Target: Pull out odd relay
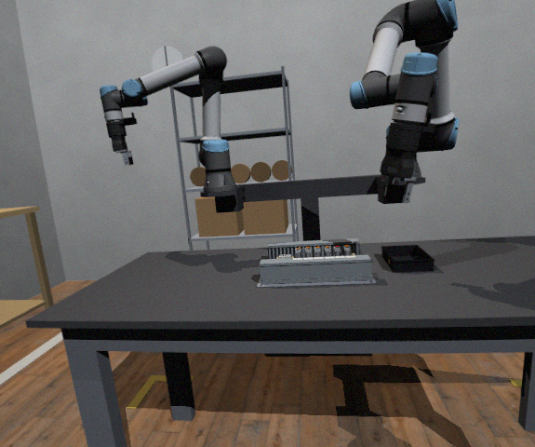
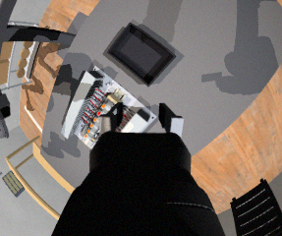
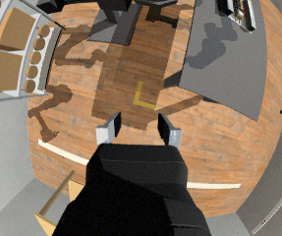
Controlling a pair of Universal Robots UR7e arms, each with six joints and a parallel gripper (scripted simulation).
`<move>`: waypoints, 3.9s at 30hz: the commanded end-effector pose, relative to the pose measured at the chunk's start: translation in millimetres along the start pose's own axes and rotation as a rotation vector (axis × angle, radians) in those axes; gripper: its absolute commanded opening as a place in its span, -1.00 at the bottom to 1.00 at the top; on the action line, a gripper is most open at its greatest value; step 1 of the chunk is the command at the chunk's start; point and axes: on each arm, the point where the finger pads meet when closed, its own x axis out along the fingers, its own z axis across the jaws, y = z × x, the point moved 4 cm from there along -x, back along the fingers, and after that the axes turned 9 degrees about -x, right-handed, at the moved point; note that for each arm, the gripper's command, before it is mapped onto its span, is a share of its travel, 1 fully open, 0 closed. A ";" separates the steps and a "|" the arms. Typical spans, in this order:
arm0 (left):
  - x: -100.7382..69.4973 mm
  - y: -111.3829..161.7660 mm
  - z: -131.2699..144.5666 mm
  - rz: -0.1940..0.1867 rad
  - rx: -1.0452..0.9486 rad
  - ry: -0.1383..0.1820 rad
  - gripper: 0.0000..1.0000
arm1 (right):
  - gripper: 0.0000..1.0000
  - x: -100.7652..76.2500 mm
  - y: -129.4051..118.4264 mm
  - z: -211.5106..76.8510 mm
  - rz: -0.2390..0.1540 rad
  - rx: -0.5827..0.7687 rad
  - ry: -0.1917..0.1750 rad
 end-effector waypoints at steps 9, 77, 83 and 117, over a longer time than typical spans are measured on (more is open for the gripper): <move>25.2 -30.2 -34.6 0.025 0.119 -0.041 0.97 | 1.00 -11.9 16.1 -41.4 -0.042 0.170 0.002; 142.1 -113.8 -218.0 0.102 0.636 -0.214 0.97 | 1.00 -16.4 24.1 -57.4 -0.058 0.239 0.004; 144.0 -114.4 -221.4 0.103 0.644 -0.217 0.97 | 1.00 -16.4 24.1 -57.4 -0.058 0.239 0.004; 146.2 -115.2 -225.3 0.103 0.654 -0.220 0.97 | 1.00 -16.4 24.1 -57.4 -0.058 0.239 0.004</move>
